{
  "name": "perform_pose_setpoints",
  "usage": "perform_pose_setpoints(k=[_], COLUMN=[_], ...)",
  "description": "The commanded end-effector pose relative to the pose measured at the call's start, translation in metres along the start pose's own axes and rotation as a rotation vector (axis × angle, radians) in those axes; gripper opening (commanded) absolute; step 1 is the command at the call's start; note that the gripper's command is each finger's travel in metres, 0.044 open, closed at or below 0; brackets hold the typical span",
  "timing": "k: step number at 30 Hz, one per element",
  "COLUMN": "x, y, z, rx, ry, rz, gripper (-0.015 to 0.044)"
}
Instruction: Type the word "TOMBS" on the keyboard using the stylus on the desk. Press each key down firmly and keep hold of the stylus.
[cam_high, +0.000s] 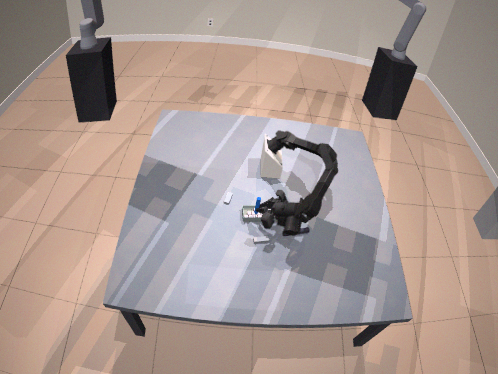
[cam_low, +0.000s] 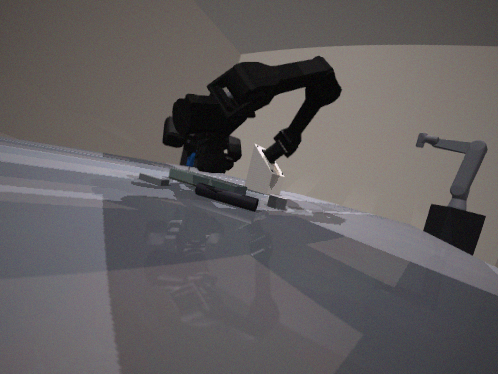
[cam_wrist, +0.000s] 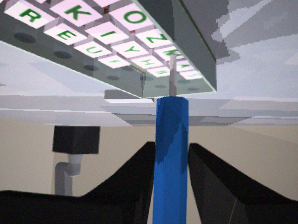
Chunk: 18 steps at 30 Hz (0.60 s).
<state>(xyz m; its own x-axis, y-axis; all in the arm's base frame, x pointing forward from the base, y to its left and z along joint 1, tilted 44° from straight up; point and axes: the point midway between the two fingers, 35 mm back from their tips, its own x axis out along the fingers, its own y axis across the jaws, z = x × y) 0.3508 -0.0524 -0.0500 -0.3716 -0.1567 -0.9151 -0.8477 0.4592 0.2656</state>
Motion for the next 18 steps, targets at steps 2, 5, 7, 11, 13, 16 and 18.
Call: perform_pose_setpoints(k=[2,5,7,11,13,16,18], x=[-0.01,-0.016,-0.017,-0.016,-0.016,-0.016,-0.016], y=[0.001,0.002,0.002,0.0,0.0,0.0,0.0], z=[-0.017,-0.03,-0.031,-0.028,-0.028,-0.028,-0.029], rx=[0.0,0.001,0.001,0.009,0.009,0.009,0.009], ry=[-0.001,0.0,0.0,-0.007,-0.007,-0.007,-0.007], rz=[0.001,0.001,0.001,-0.003,-0.003,-0.003,-0.003], gripper=[0.0081,0.0081,0.0081,0.0078,0.0065,0.0045,0.0012])
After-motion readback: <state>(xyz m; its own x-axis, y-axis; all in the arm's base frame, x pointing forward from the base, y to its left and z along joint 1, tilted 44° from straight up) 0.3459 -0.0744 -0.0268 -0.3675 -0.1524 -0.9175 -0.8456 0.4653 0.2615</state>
